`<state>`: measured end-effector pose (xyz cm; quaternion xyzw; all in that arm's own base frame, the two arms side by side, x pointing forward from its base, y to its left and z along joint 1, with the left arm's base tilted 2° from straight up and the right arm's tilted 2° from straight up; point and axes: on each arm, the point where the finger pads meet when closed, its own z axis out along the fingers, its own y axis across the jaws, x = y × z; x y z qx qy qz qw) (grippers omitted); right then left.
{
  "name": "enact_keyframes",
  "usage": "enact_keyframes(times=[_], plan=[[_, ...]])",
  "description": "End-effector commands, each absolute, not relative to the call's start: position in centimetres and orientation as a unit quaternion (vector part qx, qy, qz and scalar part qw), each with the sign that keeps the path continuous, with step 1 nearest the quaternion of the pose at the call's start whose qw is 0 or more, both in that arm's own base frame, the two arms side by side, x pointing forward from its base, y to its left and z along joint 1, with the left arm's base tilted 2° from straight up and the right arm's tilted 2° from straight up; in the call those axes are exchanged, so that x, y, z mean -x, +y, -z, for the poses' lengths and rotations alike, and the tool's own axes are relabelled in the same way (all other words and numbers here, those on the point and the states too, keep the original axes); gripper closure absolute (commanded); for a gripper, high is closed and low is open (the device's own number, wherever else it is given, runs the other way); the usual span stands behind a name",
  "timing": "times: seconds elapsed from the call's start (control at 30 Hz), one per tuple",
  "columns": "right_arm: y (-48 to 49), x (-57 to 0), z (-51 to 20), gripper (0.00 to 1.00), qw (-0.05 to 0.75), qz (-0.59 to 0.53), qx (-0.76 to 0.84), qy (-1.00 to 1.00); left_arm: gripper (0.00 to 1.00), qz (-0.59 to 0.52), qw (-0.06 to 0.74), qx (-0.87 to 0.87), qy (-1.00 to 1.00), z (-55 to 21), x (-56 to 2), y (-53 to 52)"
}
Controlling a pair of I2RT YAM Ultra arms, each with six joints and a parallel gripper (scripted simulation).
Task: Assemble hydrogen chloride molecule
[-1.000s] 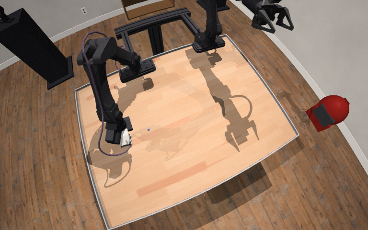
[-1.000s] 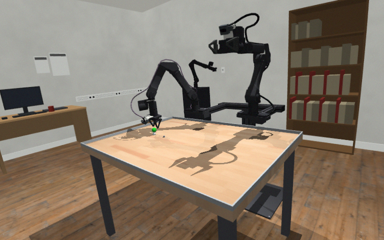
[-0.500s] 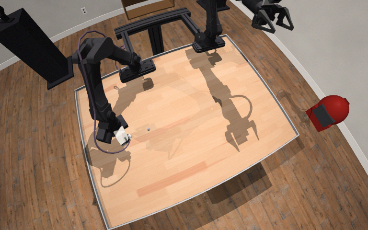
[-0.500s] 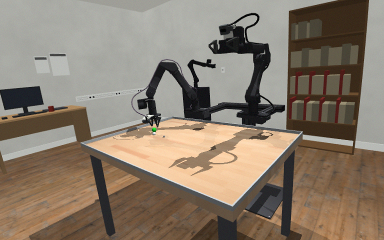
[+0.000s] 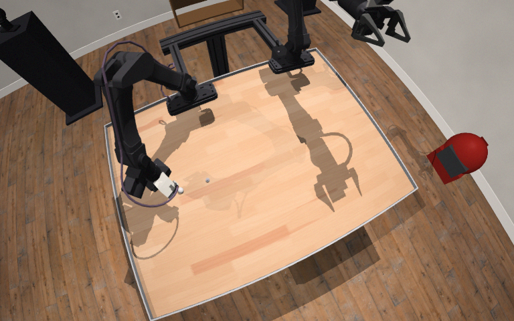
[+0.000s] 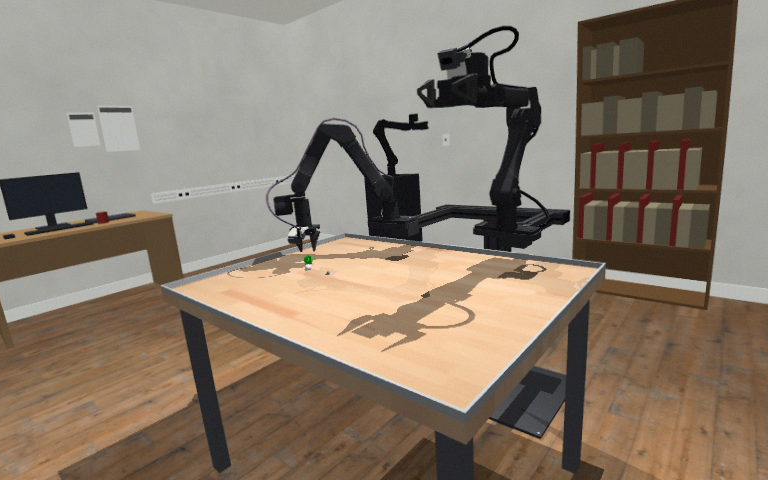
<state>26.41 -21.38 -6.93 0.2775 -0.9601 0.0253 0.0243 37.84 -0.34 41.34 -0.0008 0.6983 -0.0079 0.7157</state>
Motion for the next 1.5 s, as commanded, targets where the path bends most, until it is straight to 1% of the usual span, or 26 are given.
enact_keyframes(times=[0.0,0.27,0.4,0.67,0.77,0.87,1.1,1.23,1.47], plan=[[-23.1,-28.0,4.9,0.46,-0.012,-0.047,-0.334,-0.941,0.0,0.011,0.743,-0.006,0.669,-44.7,-36.6,-0.8],[-24.4,-27.2,4.7,0.46,-0.025,-0.041,-0.414,-0.909,0.0,0.011,0.743,-0.006,0.669,-44.7,-36.6,-0.8],[-24.3,-27.0,4.9,0.46,-0.027,-0.038,-0.426,-0.903,0.0,0.011,0.743,-0.006,0.669,-44.7,-36.6,-0.8],[-24.8,-26.9,4.5,0.46,-0.025,-0.043,-0.397,-0.916,0.0,0.011,0.743,-0.006,0.669,-44.7,-36.6,-0.8],[-24.1,-27.1,5.9,0.46,-0.023,-0.039,-0.404,-0.914,0.0,0.011,0.743,-0.006,0.669,-44.7,-36.6,-0.8],[-23.4,-25.8,7.4,0.46,-0.013,-0.018,-0.399,-0.916,0.0,0.011,0.743,-0.006,0.669,-44.7,-36.6,-0.8],[-24.0,-26.5,7.5,0.46,-0.013,-0.035,-0.401,-0.915,0.0,0.011,0.743,-0.006,0.669,-44.7,-36.6,-0.8],[-23.2,-25.7,8.7,0.46,-0.007,-0.021,-0.402,-0.915,0.0,0.011,0.743,-0.006,0.669,-44.7,-36.6,-0.8],[-23.6,-26.2,8.8,0.46,-0.012,-0.029,-0.399,-0.916,0.0,0.011,0.743,-0.006,0.669,-44.7,-36.6,-0.8]])
